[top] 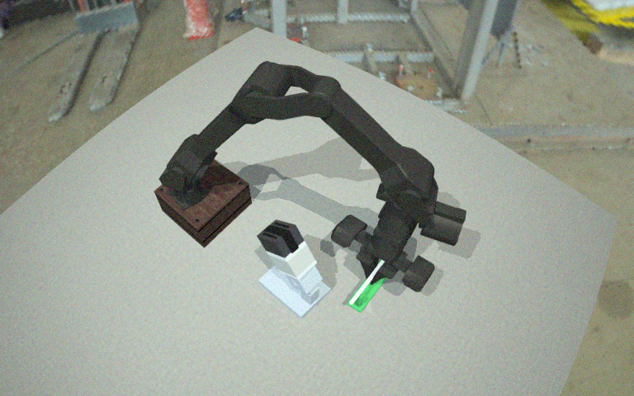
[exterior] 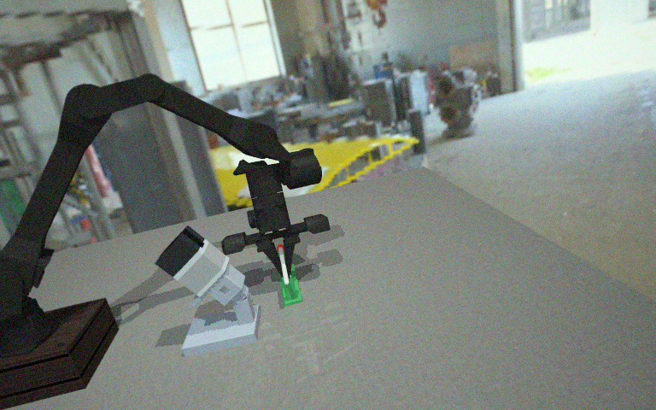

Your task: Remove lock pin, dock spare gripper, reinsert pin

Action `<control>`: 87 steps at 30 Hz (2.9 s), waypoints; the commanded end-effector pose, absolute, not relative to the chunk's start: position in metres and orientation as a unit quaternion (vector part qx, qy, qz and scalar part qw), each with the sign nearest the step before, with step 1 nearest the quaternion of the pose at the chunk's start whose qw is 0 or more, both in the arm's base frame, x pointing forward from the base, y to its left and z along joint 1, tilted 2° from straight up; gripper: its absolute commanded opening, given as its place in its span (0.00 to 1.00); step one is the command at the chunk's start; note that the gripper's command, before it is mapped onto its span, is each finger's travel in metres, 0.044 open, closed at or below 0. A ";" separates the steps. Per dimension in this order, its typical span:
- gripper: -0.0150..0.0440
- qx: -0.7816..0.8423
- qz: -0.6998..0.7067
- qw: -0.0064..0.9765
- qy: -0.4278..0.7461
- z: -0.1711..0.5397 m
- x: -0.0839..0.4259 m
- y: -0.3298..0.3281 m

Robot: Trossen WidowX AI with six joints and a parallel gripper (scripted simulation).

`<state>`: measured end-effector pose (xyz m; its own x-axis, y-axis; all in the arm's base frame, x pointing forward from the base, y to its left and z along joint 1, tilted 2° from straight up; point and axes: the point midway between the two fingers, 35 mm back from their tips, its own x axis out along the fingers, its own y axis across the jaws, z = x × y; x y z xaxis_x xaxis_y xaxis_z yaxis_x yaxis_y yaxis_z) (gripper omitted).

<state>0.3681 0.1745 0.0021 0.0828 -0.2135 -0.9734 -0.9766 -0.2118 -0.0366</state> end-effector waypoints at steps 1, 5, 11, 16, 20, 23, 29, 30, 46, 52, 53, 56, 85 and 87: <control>0.25 -0.617 0.474 0.408 0.478 0.021 0.371 0.176; 0.25 -0.617 0.474 0.408 0.478 0.037 0.370 0.175; 0.25 -0.617 0.474 0.408 0.478 0.061 0.368 0.174; 0.25 -0.617 0.474 0.408 0.478 0.067 0.367 0.173; 0.25 -0.617 0.473 0.405 0.481 0.060 0.367 0.172; 0.25 -0.617 0.473 0.405 0.481 0.060 0.367 0.172; 0.27 -0.613 0.470 0.409 0.487 0.060 0.366 0.172; 0.26 -0.612 0.470 0.409 0.487 0.061 0.365 0.172; 0.25 -0.597 0.463 0.421 0.501 0.075 0.316 0.174; 0.25 -0.592 0.461 0.426 0.507 0.079 0.297 0.173; 0.25 -0.591 0.460 0.426 0.507 0.080 0.294 0.173; 0.25 -0.589 0.459 0.428 0.510 0.081 0.287 0.172; 0.25 -0.588 0.457 0.432 0.509 0.030 0.289 0.169; 0.25 -0.588 0.456 0.433 0.508 0.030 0.288 0.168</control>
